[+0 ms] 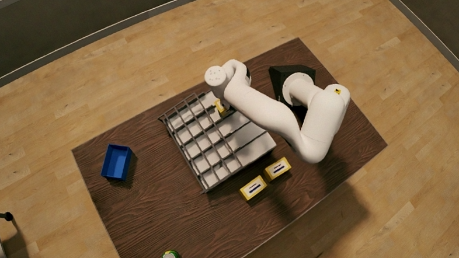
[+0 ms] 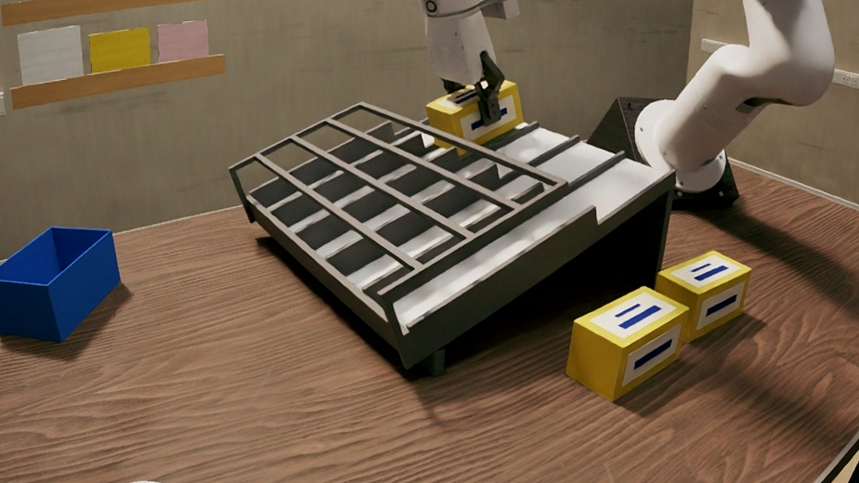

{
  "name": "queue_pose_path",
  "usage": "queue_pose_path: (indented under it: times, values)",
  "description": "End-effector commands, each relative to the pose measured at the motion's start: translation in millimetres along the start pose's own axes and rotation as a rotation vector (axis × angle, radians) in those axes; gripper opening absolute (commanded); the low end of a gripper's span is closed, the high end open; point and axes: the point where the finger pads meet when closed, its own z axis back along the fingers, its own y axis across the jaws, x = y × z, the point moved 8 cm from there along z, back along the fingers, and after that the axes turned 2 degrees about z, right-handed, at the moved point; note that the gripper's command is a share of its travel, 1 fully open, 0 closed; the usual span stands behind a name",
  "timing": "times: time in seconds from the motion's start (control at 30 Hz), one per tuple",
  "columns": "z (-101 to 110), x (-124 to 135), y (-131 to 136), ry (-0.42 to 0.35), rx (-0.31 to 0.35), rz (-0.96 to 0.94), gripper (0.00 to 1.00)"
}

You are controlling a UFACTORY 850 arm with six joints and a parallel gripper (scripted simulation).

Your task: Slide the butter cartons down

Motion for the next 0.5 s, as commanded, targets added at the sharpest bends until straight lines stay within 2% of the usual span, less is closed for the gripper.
queue_pose_path:
  times: [0.0, 0.47]
  values:
    - [0.7, 0.2, -0.2, -0.001, -0.001, 0.000, 0.00]
    - [-1.7, 0.2, -0.1, -0.001, -0.001, 0.000, 0.00]
